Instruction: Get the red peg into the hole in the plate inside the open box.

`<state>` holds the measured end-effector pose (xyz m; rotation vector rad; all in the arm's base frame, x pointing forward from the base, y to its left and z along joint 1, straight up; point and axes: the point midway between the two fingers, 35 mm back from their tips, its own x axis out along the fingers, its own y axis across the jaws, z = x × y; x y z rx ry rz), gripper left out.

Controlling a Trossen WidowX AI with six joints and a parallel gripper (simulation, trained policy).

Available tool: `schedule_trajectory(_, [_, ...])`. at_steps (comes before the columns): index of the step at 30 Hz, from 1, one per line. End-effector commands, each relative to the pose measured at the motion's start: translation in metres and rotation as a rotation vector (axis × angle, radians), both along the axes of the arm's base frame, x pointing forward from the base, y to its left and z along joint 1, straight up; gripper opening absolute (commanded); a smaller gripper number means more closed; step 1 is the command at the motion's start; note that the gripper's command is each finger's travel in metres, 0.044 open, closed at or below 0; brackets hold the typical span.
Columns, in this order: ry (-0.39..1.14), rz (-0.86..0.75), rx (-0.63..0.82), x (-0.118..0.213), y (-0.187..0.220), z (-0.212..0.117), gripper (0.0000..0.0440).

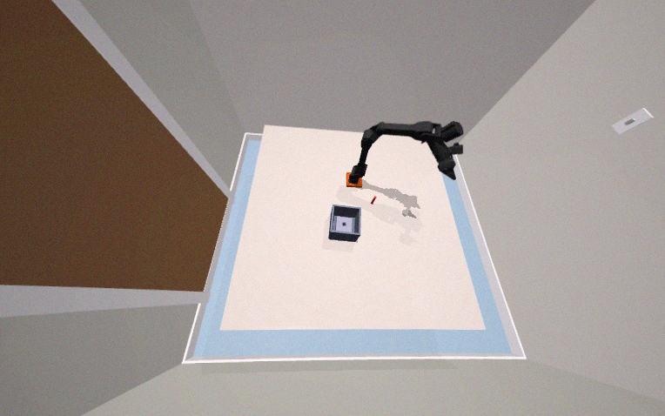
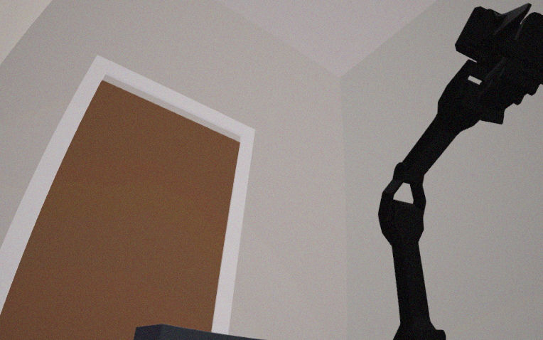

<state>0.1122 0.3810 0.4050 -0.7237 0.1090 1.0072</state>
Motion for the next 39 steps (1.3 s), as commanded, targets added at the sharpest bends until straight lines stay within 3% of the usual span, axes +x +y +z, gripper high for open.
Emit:
schedule_trajectory(1, [0.100, -0.076, -0.012, 0.017, -0.008, -0.023, 0.0440])
schedule_trajectory(20, [0.593, -0.543, 0.039, 0.080, -0.070, -0.111, 0.0440])
schedule_trajectory(39, [1.028, -1.046, 0.168, 0.093, -0.142, -0.176, 0.0440])
